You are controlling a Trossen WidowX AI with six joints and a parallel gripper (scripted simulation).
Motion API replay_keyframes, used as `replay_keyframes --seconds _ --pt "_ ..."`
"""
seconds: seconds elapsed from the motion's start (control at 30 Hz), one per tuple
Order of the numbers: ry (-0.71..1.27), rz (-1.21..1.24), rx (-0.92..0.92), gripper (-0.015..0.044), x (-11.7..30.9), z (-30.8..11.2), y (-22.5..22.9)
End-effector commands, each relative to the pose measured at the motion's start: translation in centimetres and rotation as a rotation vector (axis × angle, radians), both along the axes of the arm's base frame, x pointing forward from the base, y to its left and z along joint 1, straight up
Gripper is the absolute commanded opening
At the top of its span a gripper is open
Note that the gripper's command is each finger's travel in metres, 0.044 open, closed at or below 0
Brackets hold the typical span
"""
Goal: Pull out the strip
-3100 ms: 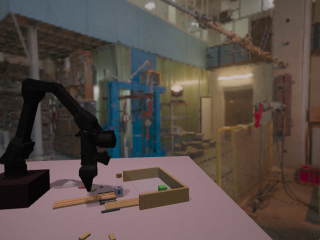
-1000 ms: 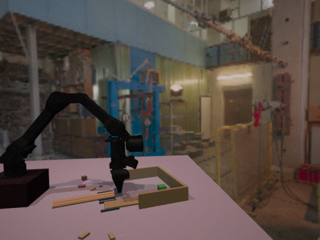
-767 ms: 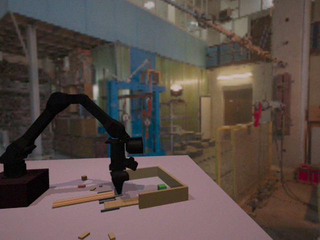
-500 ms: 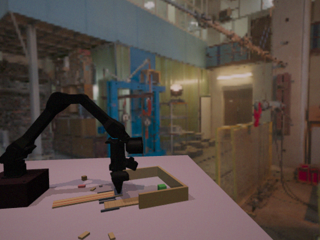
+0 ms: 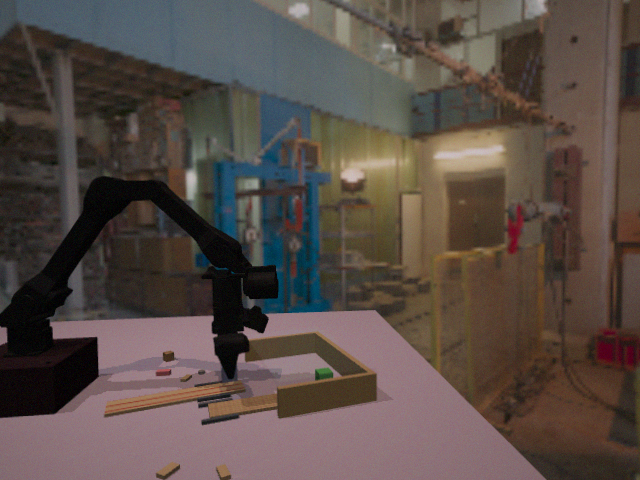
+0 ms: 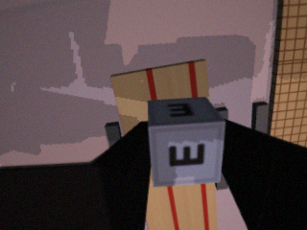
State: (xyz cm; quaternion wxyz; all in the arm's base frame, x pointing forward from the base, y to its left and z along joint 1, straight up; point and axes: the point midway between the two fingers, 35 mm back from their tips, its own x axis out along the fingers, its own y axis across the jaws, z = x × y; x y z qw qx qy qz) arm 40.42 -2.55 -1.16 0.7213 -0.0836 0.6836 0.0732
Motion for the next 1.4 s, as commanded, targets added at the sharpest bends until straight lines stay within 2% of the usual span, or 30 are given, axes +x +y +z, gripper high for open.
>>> replay_keyframes --seconds 0.0,0.27,0.43,0.87,1.0,1.17,1.37 --pt "0.010 0.000 0.003 0.0000 -1.6 0.8 0.2" --pt "0.021 0.011 -0.001 0.0000 -4.6 2.3 0.4" --pt "0.022 0.012 -0.001 0.0000 -5.2 2.3 0.4" --pt "0.026 0.012 -0.001 0.0000 -9.7 2.0 0.7" --pt "0.026 0.012 -0.001 0.0000 -9.9 2.5 0.7" --pt "0.026 0.012 -0.001 0.0000 -10.0 5.5 0.8" --pt "0.026 0.012 -0.001 0.0000 -10.0 5.6 0.8"
